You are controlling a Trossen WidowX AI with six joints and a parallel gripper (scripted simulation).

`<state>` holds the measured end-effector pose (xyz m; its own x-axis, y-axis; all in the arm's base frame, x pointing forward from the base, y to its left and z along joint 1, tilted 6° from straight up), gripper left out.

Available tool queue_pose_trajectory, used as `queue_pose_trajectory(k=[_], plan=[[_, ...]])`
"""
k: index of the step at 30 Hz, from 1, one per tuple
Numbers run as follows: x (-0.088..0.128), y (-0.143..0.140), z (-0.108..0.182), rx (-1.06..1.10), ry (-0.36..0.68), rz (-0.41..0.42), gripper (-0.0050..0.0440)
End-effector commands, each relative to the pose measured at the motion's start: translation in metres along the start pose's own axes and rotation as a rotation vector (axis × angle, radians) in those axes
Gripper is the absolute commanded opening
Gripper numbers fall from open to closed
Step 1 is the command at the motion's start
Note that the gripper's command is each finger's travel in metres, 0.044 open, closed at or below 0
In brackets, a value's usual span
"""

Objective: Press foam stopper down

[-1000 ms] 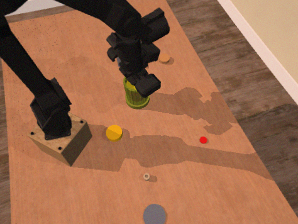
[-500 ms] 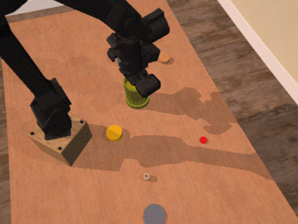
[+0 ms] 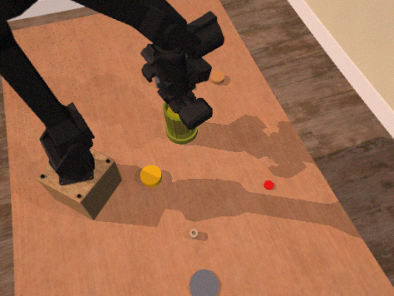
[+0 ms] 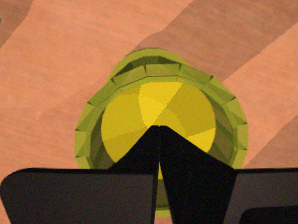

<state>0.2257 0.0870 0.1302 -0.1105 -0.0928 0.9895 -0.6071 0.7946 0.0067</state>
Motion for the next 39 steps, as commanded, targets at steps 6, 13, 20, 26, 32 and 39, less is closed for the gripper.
queue_pose_trajectory(k=[6, 13, 20, 26, 32, 39], plan=[[-0.007, 0.001, 0.005, -0.006, 0.029, -0.006, 0.0], [-0.007, 0.001, 0.005, -0.006, 0.029, -0.007, 0.0], [-0.004, 0.001, 0.002, -0.006, 0.021, -0.004, 0.0], [-0.002, 0.0, -0.002, -0.006, 0.02, -0.004, 0.0], [-0.001, -0.001, -0.003, -0.006, 0.026, -0.006, 0.0], [0.036, -0.003, -0.011, -0.006, 0.026, -0.005, 0.0]])
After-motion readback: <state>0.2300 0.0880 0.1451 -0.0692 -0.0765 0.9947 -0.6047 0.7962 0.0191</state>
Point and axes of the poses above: the point midway between the two fingers, 35 mm back from their tips, its own x axis back along the fingers, its own y axis across the jaws, z = x × y, the point moved 9 cm from there along x, back along the fingers, and after that the axes turned 15 degrees about x, right-handed, at the moved point
